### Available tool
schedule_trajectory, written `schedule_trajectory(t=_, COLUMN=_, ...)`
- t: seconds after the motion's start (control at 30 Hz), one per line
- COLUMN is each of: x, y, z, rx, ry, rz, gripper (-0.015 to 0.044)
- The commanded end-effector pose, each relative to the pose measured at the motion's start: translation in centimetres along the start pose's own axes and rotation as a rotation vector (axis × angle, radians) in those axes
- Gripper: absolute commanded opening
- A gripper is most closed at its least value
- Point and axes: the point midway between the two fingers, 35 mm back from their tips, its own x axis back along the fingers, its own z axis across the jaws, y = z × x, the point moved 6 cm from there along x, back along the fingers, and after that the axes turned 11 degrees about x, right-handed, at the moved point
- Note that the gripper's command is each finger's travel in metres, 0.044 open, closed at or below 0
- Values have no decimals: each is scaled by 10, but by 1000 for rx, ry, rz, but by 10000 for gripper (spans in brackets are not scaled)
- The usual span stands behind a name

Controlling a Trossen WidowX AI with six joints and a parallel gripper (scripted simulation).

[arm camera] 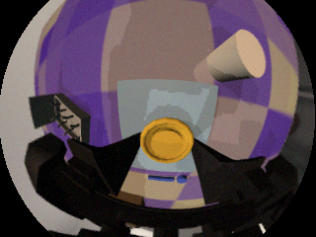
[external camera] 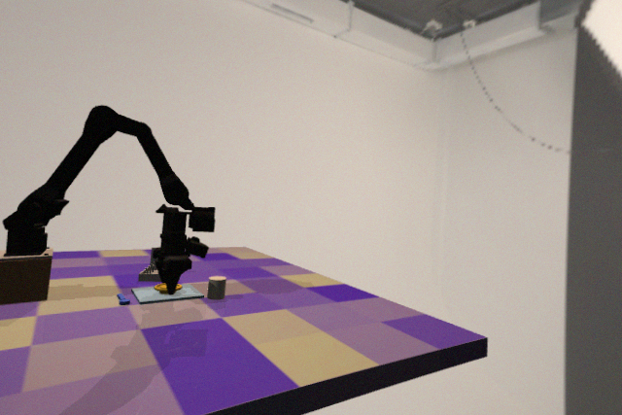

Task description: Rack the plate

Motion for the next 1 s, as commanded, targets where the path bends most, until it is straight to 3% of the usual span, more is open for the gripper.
schedule_trajectory(t=0.0, x=-1, y=-1, z=0, rx=-5, ry=2, rz=2, gripper=270)
schedule_trajectory(t=0.33, x=52, y=10, z=-5, rx=-5, ry=2, rz=1, gripper=8)
schedule_trajectory(t=0.97, x=160, y=13, z=-7, rx=-5, ry=2, rz=1, gripper=0)
